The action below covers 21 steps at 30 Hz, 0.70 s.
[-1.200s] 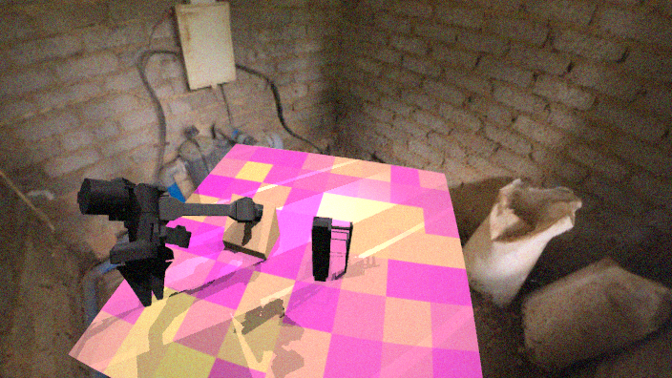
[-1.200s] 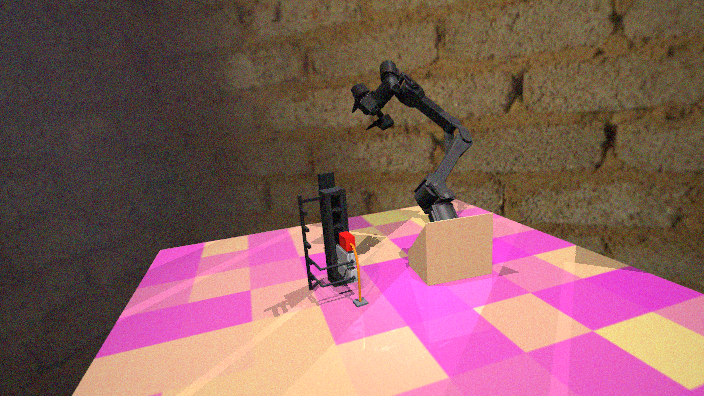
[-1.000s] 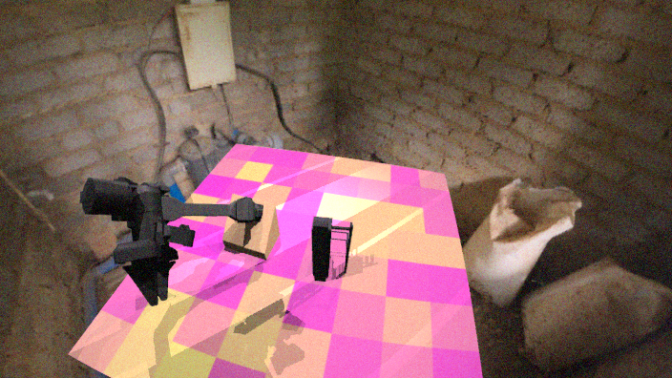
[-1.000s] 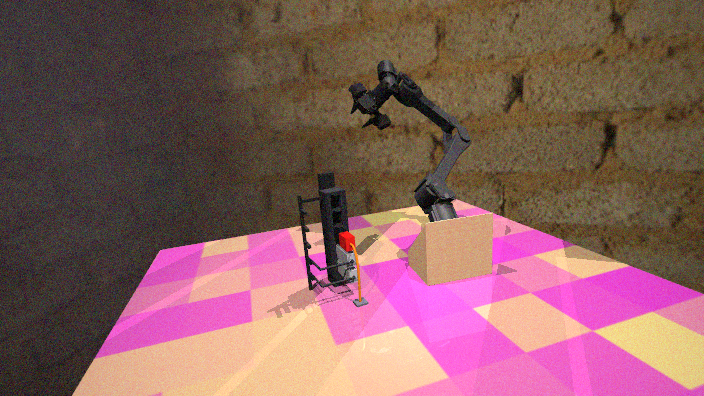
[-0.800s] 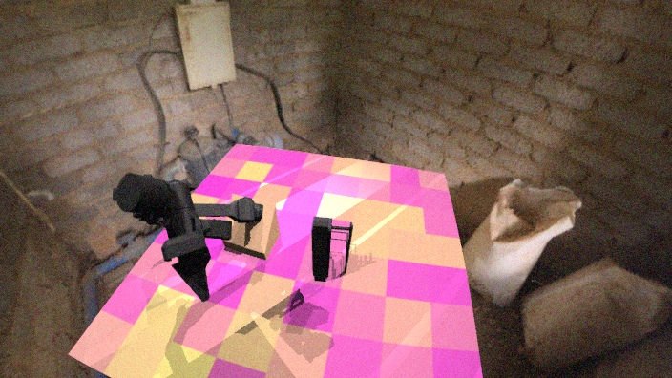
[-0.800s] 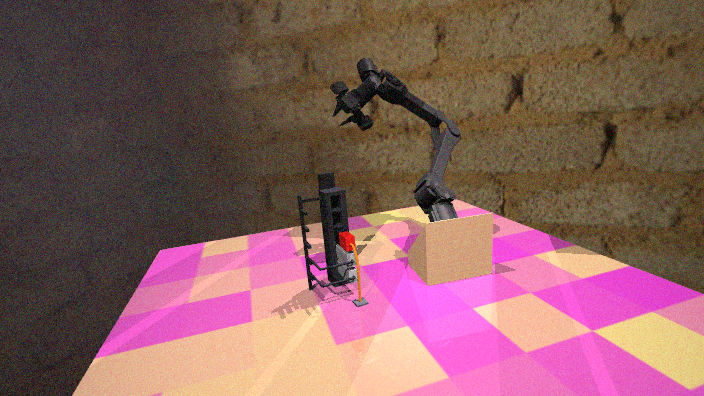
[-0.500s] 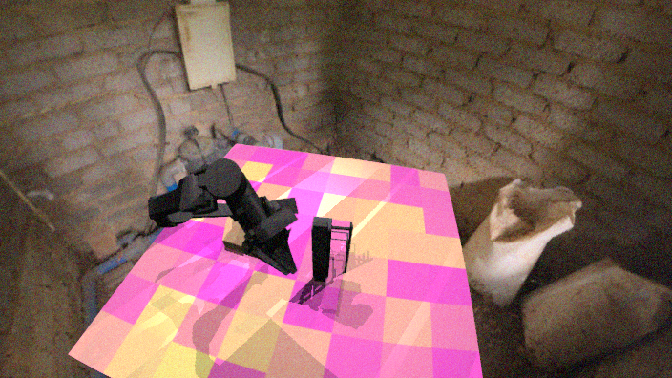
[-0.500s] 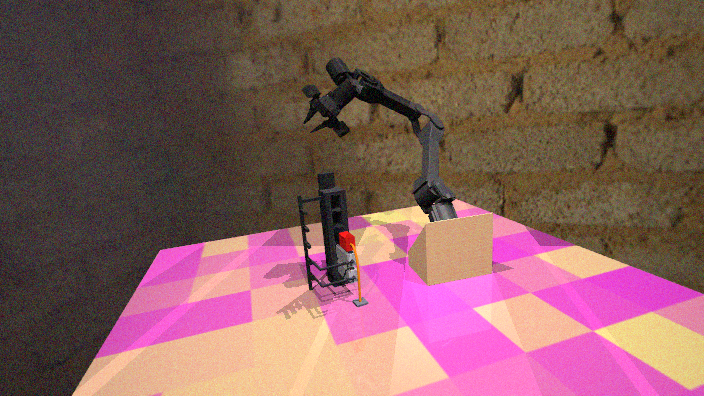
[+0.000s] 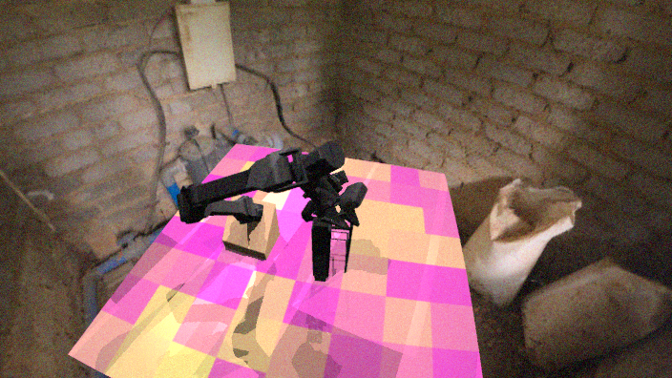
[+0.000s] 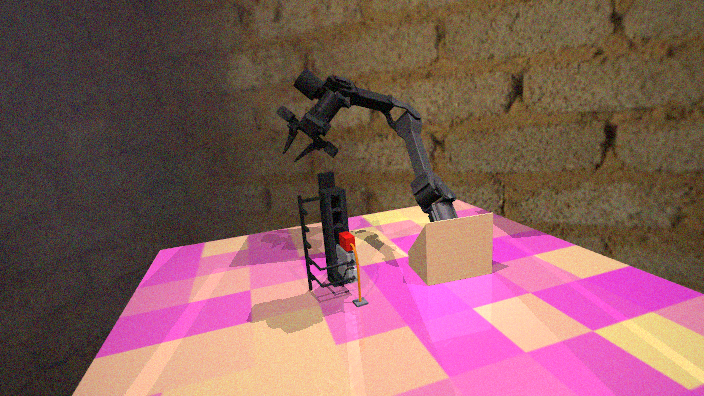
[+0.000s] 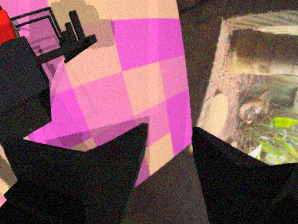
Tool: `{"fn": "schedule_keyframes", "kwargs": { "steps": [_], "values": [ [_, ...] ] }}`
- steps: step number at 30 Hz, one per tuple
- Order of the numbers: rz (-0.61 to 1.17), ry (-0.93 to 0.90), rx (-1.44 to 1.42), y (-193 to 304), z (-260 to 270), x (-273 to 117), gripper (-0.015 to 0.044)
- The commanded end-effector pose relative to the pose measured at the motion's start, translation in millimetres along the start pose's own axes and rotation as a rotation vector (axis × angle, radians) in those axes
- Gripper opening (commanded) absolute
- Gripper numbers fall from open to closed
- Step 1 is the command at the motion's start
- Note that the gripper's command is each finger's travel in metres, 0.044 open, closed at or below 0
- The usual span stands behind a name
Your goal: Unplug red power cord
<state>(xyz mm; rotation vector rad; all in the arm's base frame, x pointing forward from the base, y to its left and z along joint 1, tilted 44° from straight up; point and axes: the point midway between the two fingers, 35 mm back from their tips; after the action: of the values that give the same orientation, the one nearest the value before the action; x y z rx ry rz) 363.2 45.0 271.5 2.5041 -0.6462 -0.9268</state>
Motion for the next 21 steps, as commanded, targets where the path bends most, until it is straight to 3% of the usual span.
{"fn": "schedule_keyframes", "kwargs": {
  "steps": [1,8,16,21],
  "values": [
    [-0.051,-0.099,-0.035,-40.6,29.0,14.9,0.016],
    [-0.061,-0.377,-0.184,-101.2,118.8,45.6,0.016],
    [0.059,-0.73,-0.34,-120.7,235.1,57.3,0.016],
    [0.074,-0.758,-0.353,-120.2,244.1,56.9,0.016]
  ]
}}
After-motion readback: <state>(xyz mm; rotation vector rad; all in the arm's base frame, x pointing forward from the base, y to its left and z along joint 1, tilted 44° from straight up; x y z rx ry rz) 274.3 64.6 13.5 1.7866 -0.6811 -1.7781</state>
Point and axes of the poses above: the point midway between the two fingers, 35 mm back from their tips, its own x axis out along the fingers, its own z axis across the jaws, y = z × x, and after that the axes turned 8 degrees about x, right-handed
